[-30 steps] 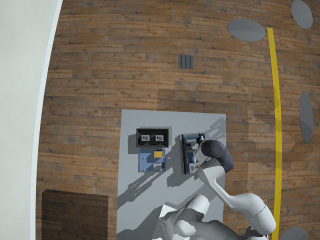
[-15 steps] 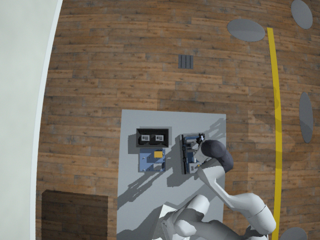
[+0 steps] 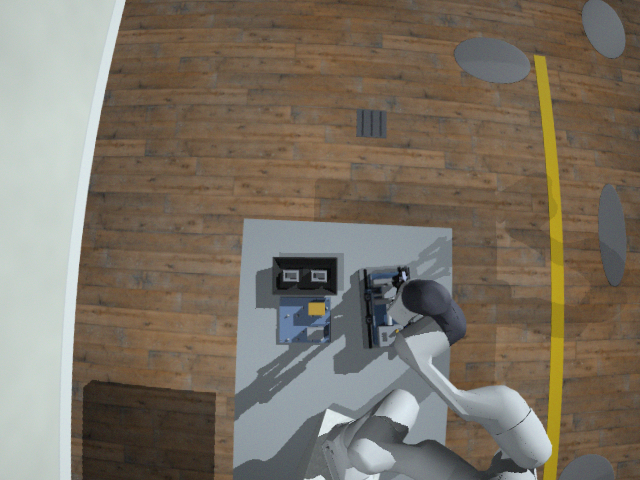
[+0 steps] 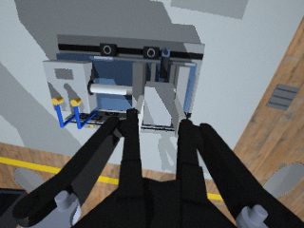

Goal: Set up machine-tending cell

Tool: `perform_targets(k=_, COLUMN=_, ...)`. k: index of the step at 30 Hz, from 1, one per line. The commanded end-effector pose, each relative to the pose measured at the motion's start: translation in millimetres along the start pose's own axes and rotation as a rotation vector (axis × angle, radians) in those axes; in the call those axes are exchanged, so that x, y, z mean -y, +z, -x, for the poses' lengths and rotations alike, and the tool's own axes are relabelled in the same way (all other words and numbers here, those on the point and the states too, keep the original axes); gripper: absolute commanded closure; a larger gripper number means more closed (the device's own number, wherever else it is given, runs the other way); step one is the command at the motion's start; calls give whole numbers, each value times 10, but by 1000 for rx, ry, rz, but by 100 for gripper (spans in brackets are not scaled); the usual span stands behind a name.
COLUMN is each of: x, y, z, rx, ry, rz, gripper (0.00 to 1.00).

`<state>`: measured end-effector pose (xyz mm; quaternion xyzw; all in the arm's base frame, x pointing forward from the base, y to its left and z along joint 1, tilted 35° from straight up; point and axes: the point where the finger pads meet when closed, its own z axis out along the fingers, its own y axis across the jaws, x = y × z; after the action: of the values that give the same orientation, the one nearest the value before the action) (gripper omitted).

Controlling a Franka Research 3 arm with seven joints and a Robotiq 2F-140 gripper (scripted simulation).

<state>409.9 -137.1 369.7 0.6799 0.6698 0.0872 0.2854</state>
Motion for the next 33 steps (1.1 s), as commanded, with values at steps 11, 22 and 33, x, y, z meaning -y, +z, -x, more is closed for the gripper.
perform_targets(k=11, x=-13, y=45, z=5, rx=3, ry=4, rz=5, gripper=100)
perform_targets(k=22, x=-14, y=88, z=6, rx=3, ry=4, rz=5, gripper=100)
perform_targets(k=33, x=-14, y=116, z=6, rx=3, ry=4, rz=5, gripper=100)
